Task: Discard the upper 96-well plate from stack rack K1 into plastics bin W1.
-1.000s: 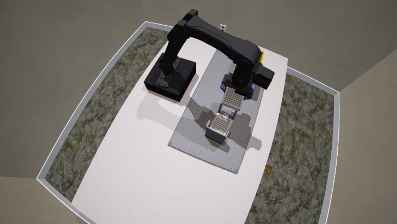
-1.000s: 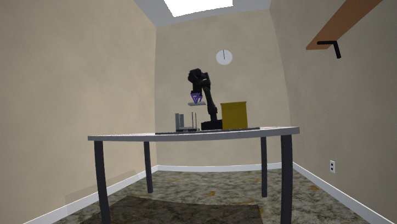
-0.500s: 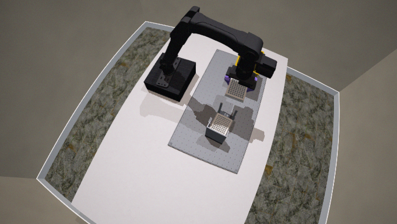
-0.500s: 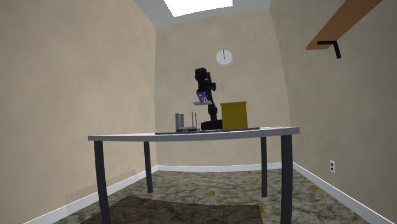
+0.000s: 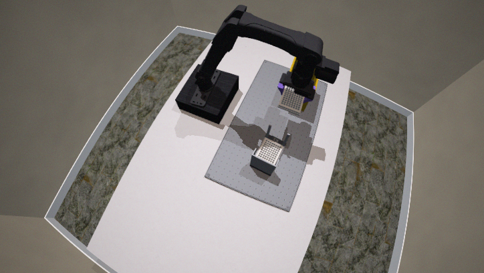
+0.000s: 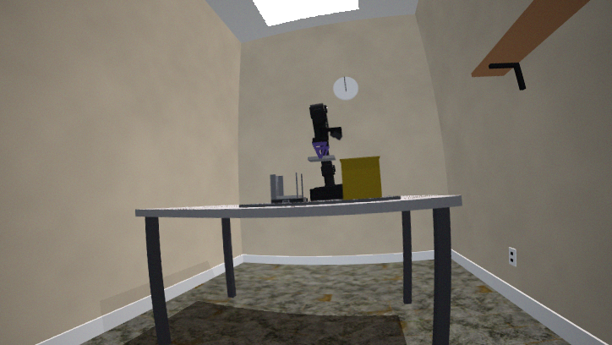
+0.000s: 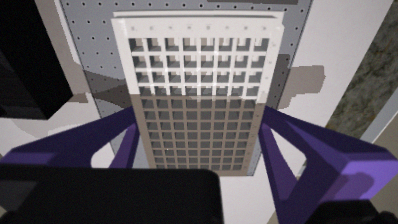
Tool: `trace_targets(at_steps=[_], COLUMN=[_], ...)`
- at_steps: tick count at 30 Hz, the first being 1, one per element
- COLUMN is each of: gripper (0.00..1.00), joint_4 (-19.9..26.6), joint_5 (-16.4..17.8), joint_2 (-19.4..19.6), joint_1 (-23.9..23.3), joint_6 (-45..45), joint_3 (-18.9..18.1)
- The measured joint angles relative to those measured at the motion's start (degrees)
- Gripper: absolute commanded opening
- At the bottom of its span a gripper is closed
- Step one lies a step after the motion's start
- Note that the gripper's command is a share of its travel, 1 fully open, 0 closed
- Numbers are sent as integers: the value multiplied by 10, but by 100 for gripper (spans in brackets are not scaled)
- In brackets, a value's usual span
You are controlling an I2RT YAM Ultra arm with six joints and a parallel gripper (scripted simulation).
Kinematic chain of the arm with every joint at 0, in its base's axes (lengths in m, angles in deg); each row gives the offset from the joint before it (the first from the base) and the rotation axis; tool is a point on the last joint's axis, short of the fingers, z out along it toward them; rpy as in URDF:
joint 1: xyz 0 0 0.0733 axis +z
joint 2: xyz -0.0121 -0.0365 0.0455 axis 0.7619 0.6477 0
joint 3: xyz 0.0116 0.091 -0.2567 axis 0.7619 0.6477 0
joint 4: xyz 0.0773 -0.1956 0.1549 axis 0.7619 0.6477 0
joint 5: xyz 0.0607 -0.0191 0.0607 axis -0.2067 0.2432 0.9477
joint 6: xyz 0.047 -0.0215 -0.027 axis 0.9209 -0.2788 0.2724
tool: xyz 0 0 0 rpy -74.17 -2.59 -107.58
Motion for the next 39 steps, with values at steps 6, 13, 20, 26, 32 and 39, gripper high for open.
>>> trace_targets(at_steps=[6, 13, 20, 26, 32, 39], gripper=[0, 0, 0, 0, 0, 0], joint_4=[2, 6, 13, 20, 27, 40], joint_5=[0, 2, 2, 3, 5, 5], joint_2=[12, 27, 40, 62, 75, 101], joint_1=[28, 61, 82, 111, 133, 155], joint_6=[27, 57, 84, 110, 131, 157], joint_3=[-15, -30, -51, -74, -93, -135])
